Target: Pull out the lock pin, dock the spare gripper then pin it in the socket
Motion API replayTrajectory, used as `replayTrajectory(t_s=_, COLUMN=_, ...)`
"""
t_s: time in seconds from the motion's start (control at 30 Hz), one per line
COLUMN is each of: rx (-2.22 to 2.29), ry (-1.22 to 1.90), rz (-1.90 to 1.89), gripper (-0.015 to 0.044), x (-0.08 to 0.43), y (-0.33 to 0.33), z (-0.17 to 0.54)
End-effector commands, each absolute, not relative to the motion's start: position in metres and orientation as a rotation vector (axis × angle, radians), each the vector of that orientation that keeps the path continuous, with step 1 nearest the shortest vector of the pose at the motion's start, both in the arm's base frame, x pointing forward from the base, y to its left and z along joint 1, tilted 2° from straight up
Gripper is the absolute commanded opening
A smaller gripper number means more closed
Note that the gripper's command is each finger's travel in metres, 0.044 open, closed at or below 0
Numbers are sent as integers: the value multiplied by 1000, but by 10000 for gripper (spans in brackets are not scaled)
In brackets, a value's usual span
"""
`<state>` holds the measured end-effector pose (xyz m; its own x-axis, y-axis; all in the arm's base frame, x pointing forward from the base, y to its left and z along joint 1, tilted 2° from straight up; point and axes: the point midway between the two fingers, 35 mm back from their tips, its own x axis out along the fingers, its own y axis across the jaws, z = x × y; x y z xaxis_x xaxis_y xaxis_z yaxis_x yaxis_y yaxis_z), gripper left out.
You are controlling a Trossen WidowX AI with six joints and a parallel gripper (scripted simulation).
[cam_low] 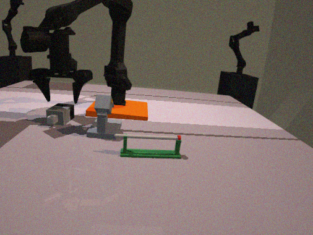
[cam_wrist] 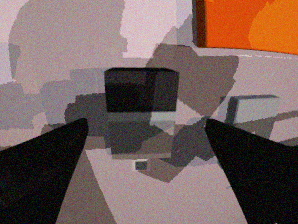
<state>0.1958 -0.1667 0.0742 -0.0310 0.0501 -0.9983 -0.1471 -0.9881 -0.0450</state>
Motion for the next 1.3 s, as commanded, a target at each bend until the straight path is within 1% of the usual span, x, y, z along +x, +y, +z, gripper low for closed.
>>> replayTrajectory(t_s=0.0, rx=-2083, ry=104, rz=2161, gripper=440, x=195, y=-166, z=73)
replayTrajectory(t_s=0.5, rx=-2083, ry=104, rz=2161, gripper=440, x=196, y=-166, z=74)
replayTrajectory(t_s=0.63, rx=-2083, ry=104, rz=2161, gripper=440, x=196, y=-168, z=88)
replayTrajectory(t_s=0.83, rx=-2082, ry=103, rz=2161, gripper=440, x=196, y=-168, z=128)
replayTrajectory(t_s=0.97, rx=-2095, ry=108, rz=2146, gripper=440, x=196, y=-168, z=127)
replayTrajectory(t_s=1.27, rx=-2633, ry=170, rz=1546, gripper=440, x=198, y=-172, z=145)
